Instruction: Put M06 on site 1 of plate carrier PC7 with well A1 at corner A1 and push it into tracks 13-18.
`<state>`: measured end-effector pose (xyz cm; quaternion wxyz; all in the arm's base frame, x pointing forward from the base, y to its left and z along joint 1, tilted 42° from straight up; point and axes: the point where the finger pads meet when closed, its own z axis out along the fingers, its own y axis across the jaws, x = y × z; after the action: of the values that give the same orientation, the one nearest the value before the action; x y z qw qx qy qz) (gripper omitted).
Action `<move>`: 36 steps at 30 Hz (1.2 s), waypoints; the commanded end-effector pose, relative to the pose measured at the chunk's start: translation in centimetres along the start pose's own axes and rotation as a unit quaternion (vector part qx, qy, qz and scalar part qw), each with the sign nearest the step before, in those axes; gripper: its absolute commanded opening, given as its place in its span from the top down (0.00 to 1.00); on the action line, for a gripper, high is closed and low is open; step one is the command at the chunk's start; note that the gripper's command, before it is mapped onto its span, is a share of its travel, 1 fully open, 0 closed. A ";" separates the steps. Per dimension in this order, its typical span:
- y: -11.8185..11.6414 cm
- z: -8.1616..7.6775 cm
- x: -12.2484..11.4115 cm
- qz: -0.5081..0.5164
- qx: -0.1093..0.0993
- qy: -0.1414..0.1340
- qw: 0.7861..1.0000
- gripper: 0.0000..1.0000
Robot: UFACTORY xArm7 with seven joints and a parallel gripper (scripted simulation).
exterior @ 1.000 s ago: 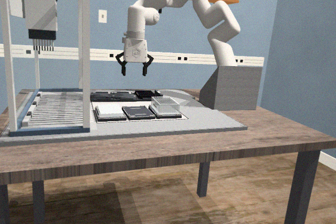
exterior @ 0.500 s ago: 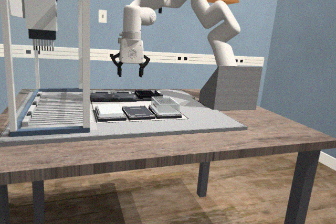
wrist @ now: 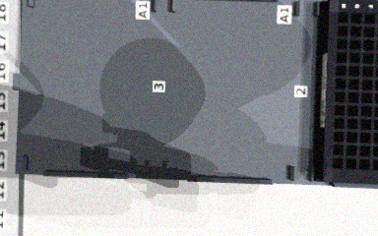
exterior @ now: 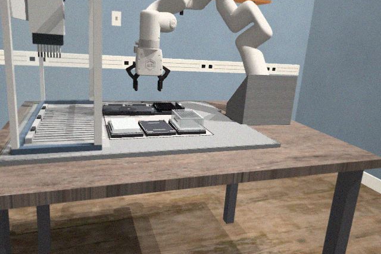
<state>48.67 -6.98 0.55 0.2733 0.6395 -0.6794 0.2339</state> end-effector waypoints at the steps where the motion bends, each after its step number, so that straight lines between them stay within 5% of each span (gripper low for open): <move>1: -0.1 0.1 -0.1 0.000 0.002 -0.001 1.000 0.00; 36: -0.2 5.3 -0.1 0.000 0.002 -0.001 1.000 0.00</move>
<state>48.27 -10.46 -3.29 0.2736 0.6394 -0.6794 0.2338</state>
